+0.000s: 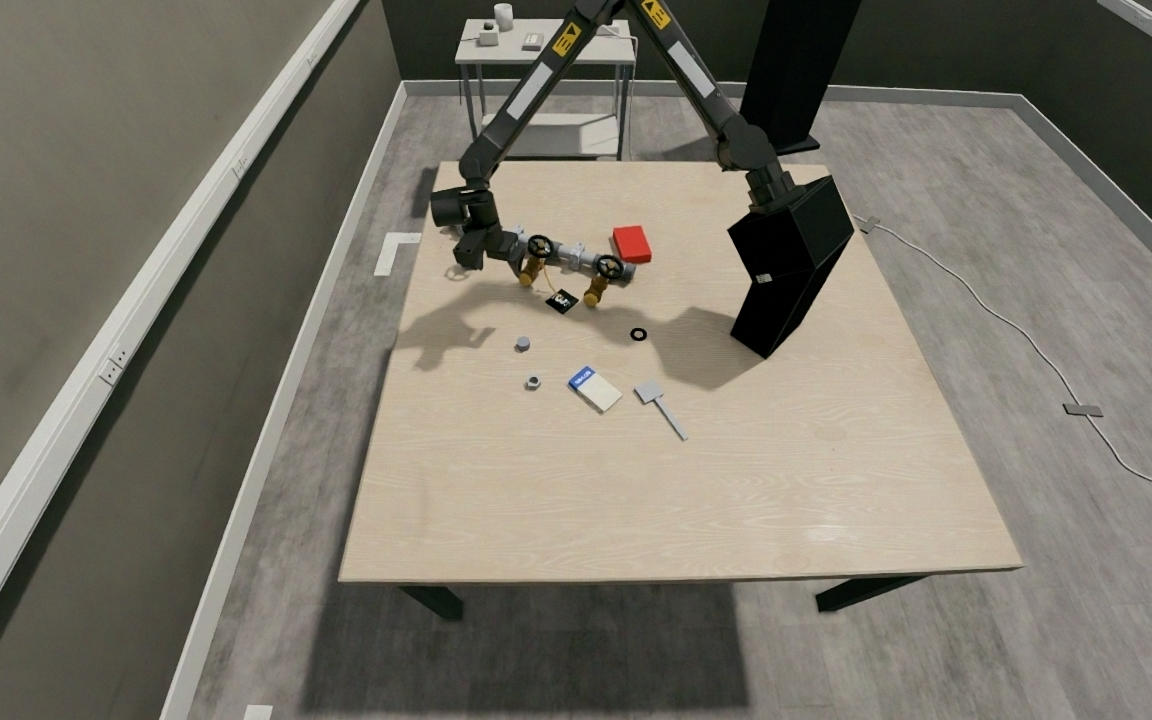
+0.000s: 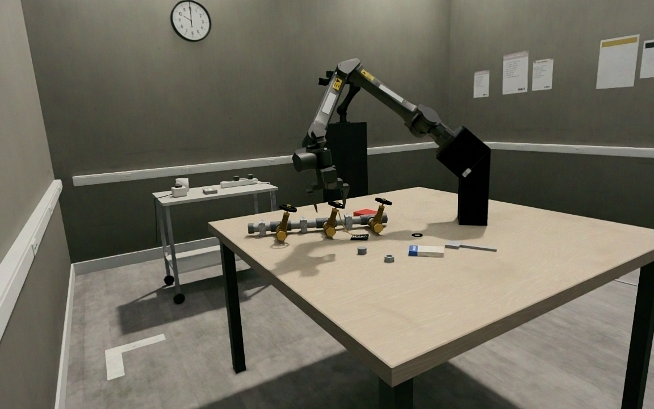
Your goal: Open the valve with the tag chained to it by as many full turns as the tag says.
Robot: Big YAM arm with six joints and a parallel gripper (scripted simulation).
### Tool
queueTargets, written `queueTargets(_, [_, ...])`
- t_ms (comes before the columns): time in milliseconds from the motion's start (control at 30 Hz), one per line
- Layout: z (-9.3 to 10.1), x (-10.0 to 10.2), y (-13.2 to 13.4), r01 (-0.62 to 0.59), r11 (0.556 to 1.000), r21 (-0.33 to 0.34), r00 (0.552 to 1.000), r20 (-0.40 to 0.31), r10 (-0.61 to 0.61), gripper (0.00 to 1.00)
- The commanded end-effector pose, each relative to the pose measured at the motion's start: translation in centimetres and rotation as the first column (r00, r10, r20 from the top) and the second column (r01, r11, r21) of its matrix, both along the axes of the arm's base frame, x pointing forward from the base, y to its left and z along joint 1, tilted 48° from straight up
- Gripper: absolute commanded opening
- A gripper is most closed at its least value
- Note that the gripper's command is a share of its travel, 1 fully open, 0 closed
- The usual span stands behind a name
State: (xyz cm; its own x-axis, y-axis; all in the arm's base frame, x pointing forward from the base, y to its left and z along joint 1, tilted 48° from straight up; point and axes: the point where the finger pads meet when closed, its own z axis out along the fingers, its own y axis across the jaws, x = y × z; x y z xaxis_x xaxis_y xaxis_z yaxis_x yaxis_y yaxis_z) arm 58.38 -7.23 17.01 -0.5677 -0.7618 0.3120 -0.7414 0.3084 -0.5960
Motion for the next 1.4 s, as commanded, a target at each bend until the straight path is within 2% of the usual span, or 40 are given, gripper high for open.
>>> queueTargets(0, [2.0,-1.0,1.6,0.087,0.994,0.061,0.986,0.139,-0.095,1.0])
queueTargets(200, [1.8,-3.1,1.6,0.186,0.974,0.132,0.95,0.228,-0.212,1.0])
queueTargets(367, [1.5,-4.9,1.6,0.26,0.945,0.2,0.904,0.295,-0.311,1.0])
queueTargets(433, [1.5,-4.9,1.6,0.26,0.945,0.2,0.904,0.295,-0.311,1.0])
queueTargets(467, [1.4,-5.8,1.5,0.294,0.926,0.236,0.875,0.325,-0.36,1.0])
queueTargets(600, [1.1,-7.2,1.5,0.34,0.893,0.294,0.823,0.366,-0.434,1.0])
queueTargets(933, [0.2,-10.9,1.3,0.425,0.786,0.449,0.661,0.44,-0.608,1.0])
queueTargets(1000, [0.2,-10.9,1.3,0.425,0.786,0.449,0.661,0.44,-0.608,1.0])
queueTargets(1033, [0.0,-11.7,1.2,0.437,0.758,0.484,0.62,0.449,-0.644,1.0])
queueTargets(1067, [-0.2,-12.1,1.2,0.442,0.744,0.502,0.598,0.453,-0.661,1.0])
queueTargets(1267, [-0.9,-14.3,1.1,0.457,0.662,0.594,0.479,0.463,-0.746,1.0])
queueTargets(1367, [-1.1,-15.0,1.0,0.458,0.635,0.622,0.44,0.463,-0.77,1.0])
